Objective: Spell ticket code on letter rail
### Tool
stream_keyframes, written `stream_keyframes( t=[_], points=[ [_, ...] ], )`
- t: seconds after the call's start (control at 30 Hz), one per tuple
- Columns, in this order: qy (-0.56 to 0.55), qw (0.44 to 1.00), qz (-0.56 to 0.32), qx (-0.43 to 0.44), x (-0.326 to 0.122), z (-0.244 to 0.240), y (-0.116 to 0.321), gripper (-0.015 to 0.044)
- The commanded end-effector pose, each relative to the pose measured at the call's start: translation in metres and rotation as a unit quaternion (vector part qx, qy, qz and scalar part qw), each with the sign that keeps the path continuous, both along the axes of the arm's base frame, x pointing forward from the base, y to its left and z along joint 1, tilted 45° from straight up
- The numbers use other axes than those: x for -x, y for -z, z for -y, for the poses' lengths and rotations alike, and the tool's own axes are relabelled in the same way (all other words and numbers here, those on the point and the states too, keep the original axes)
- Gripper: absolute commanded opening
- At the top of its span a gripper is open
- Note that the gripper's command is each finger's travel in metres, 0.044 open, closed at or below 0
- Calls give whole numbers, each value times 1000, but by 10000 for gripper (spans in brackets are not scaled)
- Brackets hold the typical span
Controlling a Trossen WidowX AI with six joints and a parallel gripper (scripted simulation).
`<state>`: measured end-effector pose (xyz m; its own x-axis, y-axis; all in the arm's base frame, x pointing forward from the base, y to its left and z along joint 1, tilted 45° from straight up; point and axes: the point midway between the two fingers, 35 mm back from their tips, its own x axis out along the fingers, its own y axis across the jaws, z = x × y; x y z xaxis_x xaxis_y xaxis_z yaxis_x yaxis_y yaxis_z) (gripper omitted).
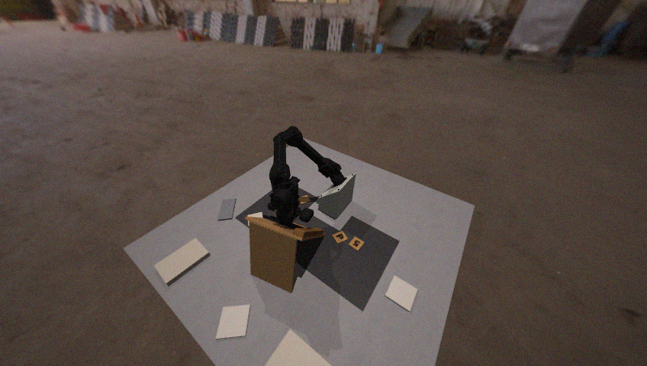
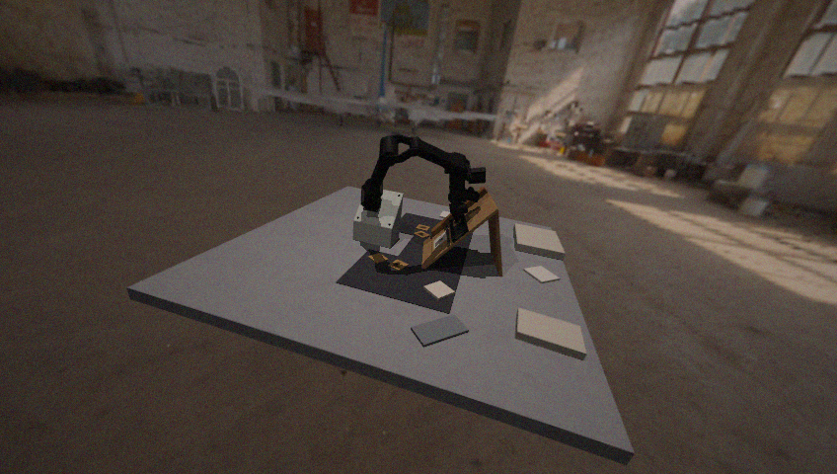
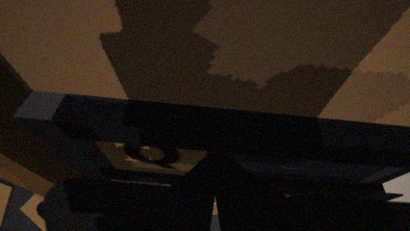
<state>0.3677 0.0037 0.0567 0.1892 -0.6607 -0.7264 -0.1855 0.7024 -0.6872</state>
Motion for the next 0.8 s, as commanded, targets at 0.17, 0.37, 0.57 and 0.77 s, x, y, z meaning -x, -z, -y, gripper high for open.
stream_keyframes(
  t=[0.17, 0.37, 0.57, 0.77],
  points=[
    [2, 1000, 1, 0, 1, -2, 3, 0],
    [2, 1000, 1, 0, 1, -4, 5, 0],
    [2, 1000, 1, 0, 1, -5, 6, 0],
    [2, 1000, 1, 0, 1, -7, 7, 0]
  ],
)
